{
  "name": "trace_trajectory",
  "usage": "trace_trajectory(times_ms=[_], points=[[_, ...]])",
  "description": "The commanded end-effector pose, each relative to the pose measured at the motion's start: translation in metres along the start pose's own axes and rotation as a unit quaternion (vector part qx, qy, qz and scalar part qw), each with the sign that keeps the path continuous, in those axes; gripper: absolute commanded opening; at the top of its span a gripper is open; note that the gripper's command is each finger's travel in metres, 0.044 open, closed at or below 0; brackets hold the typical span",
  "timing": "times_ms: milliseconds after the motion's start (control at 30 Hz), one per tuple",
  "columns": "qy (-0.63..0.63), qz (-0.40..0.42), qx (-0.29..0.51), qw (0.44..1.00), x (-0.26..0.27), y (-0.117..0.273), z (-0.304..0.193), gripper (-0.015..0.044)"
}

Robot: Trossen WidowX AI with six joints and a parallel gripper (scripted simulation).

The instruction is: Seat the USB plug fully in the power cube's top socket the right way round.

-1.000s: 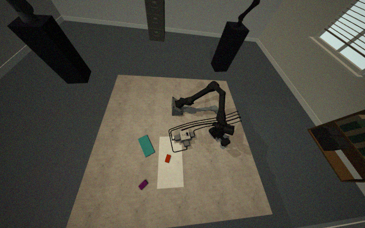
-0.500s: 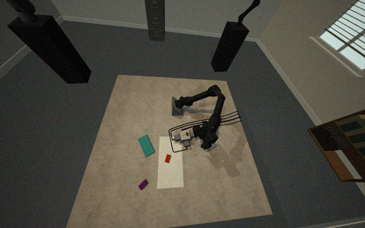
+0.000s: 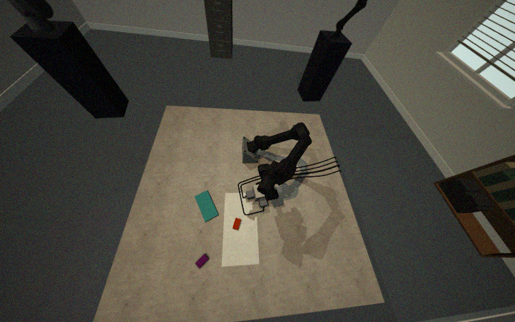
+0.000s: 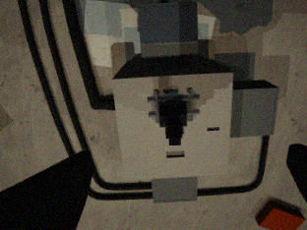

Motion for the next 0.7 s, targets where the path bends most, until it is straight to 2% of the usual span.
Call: trace_trajectory(times_ms=[0,667], points=[[0.002,0.008,-0.010,1.000,0.005,0.005,-0.003,0.0440],[0.002,0.008,-0.010,1.000,0.005,-0.013,-0.003,0.0440]])
Point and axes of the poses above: the point midway between the two fingers, 35 mm back from their tips, its own y axis back along the fingers, its own x axis across the jaws, z = x × y, the point moved 6 cm from there along y, back along the fingers, and after that the axes turned 5 degrees about -y, right-handed, at the moved point
